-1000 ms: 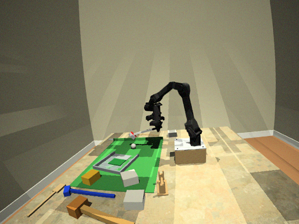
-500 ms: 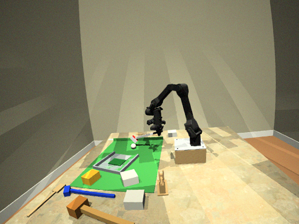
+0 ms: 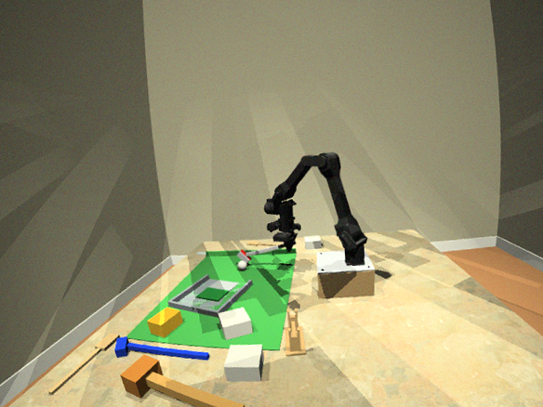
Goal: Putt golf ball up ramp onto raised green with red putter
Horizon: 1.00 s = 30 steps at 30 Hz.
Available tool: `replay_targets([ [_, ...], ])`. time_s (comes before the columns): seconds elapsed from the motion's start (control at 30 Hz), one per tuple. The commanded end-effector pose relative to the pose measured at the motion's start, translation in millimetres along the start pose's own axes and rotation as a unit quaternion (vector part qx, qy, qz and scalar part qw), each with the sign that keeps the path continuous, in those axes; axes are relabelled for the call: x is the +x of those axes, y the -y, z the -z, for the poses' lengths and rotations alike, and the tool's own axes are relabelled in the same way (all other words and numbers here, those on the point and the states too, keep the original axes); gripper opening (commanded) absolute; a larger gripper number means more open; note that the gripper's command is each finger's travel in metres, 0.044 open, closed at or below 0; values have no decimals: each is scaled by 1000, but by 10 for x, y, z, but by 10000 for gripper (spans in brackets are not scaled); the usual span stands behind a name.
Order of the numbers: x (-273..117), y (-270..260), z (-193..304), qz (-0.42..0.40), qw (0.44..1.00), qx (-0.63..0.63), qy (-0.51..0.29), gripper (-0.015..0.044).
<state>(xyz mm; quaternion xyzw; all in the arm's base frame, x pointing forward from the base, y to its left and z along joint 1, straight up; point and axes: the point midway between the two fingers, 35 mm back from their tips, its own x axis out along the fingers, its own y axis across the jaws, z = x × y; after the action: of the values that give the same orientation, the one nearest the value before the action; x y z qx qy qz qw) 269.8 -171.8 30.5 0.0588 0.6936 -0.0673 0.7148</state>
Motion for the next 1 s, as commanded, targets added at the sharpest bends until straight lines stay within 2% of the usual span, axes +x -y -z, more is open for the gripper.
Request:
replay_targets([
  [0.0,49,8,-10,2,1000,3,3,0],
  [0.47,89,1,-2,0,1000,0,1,0],
  [0.77,115,302,-7,4,1000,3,3,0],
  [0.97,127,290,11,2,1000,7,1,0],
])
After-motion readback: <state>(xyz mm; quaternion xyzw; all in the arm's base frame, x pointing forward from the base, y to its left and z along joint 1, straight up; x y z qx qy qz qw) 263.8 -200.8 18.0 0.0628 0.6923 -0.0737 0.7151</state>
